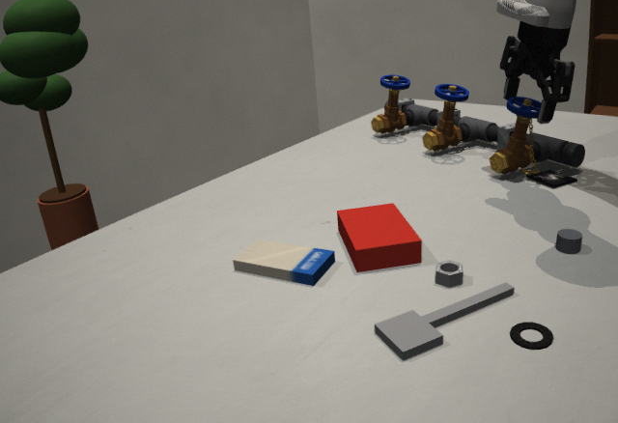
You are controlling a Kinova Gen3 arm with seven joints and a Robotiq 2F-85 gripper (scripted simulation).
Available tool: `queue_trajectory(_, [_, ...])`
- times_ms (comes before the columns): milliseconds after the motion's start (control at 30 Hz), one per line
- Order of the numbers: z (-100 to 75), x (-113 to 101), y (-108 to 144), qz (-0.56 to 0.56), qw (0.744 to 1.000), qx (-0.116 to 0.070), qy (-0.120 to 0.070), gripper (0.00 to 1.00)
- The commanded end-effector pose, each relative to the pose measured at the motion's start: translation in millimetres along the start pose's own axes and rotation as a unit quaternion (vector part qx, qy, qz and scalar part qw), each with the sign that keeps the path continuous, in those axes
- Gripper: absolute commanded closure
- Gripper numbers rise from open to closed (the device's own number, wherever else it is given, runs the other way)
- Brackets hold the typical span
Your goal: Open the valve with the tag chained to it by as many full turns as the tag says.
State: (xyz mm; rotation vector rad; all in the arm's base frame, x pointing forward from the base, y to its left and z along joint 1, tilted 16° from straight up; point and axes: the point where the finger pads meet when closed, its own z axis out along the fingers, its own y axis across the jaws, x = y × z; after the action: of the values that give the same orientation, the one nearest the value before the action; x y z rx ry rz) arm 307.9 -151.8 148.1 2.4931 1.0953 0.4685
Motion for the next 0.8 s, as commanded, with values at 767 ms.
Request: queue_trajectory(767, [-0.1,-0.1,0.3,0.026,1.0,-0.002,0.005,0.29])
